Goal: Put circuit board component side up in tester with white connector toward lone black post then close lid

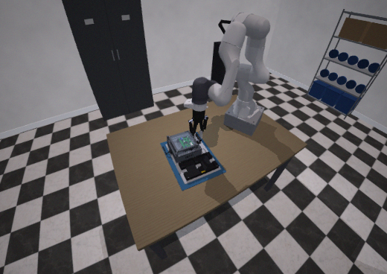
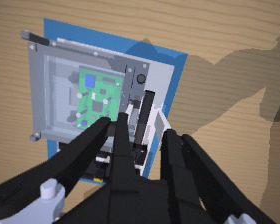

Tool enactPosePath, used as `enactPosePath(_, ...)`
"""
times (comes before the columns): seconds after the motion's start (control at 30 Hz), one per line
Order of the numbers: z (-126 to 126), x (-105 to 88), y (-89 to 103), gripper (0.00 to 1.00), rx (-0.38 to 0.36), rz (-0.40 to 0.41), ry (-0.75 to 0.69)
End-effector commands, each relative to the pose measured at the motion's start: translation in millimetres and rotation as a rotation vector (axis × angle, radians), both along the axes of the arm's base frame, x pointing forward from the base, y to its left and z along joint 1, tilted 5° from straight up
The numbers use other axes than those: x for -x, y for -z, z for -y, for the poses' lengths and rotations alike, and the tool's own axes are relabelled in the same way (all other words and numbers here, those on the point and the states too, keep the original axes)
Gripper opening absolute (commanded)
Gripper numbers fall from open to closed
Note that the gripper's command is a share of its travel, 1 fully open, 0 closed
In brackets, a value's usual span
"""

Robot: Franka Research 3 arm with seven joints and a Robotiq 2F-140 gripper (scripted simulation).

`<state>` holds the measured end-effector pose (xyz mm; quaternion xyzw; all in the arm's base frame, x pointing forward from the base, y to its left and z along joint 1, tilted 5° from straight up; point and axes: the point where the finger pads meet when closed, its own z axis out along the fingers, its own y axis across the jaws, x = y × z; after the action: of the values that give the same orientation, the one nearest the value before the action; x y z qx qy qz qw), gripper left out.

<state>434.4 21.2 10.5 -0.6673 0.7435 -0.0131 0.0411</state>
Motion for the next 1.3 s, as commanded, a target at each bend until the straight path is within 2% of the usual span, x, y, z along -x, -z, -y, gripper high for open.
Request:
enactPosePath(0.0,-0.5,-1.1,-0.2,0.3,0.0,0.003,-0.005)
enactPosePath(0.73,-0.4,-0.9,-2.6,0.3,0.0,0.003,-0.005)
enactPosePath(0.97,-0.3,-0.4,-8.1,0.3,0.0,0.003,-0.005)
enactPosePath(1.27,0.4,1.1,-27.0,0.3,0.0,0.003,-0.005)
